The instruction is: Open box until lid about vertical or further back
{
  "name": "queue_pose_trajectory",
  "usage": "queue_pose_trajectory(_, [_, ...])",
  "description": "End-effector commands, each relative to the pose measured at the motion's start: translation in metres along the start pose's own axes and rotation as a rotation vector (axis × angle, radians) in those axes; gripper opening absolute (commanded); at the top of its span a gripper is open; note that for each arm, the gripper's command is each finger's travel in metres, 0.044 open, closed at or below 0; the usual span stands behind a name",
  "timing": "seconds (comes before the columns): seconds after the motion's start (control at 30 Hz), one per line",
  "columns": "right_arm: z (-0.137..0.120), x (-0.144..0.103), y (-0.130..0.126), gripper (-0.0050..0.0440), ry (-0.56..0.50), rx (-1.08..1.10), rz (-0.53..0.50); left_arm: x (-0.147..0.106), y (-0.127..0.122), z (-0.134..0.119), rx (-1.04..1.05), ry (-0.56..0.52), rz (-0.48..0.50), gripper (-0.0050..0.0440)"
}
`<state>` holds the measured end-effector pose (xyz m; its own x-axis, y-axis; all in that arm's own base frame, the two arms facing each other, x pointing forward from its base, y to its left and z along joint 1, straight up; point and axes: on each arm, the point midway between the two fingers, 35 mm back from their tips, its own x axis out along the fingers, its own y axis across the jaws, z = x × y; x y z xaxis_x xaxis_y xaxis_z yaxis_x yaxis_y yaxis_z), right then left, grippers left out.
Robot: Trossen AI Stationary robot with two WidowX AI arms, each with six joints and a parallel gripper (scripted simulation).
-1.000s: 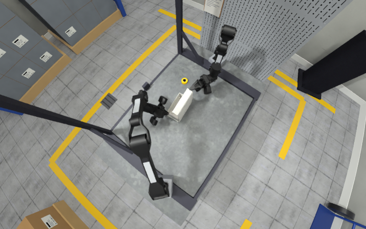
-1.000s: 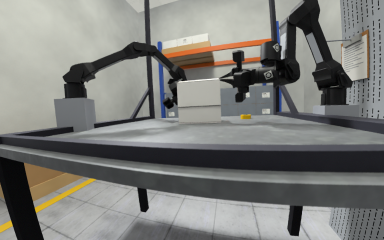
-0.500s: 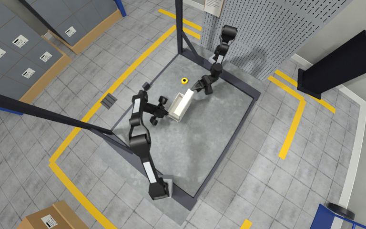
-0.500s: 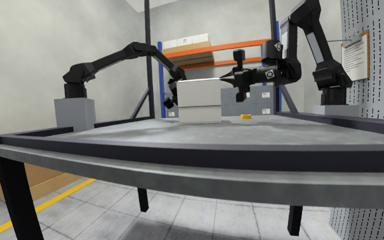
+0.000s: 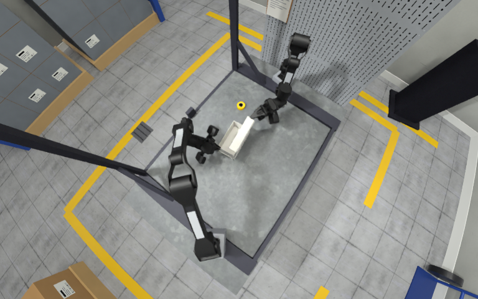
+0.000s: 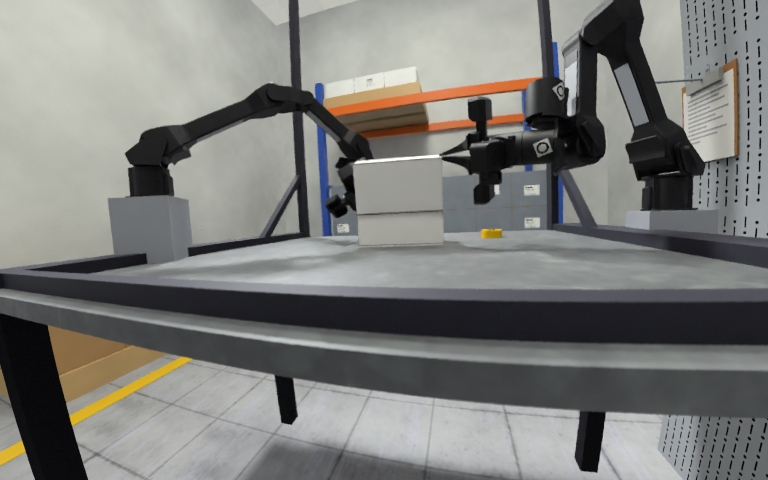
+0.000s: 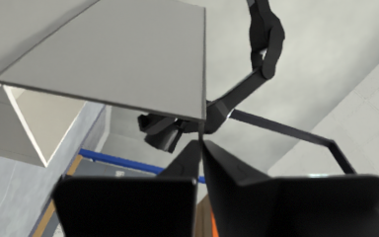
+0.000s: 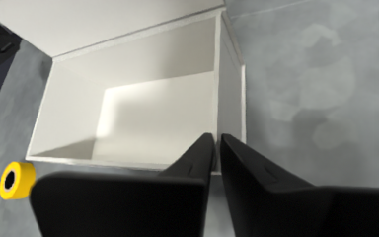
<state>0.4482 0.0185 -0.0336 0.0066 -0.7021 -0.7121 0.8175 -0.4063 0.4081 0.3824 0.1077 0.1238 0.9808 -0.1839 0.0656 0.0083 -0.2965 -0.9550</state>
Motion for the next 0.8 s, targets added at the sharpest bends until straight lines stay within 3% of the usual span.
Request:
queue_pose_trajectory(0.0, [0.0,-0.007,0.004,0.0024,0.023,0.013,0.001,0.001,-0.007,-0.002,0.013,0.007,-0.015,0.001])
queue_pose_trajectory(0.6, [0.0,-0.007,0.004,0.006,0.023,0.013,0.001,0.001,-0.006,-0.002,0.013,0.006,-0.014,0.001])
queue_pose_trajectory(0.77, [0.021,-0.041,0.027,0.006,0.043,0.021,0.017,0.001,-0.006,-0.002,0.013,0.006,-0.014,0.001])
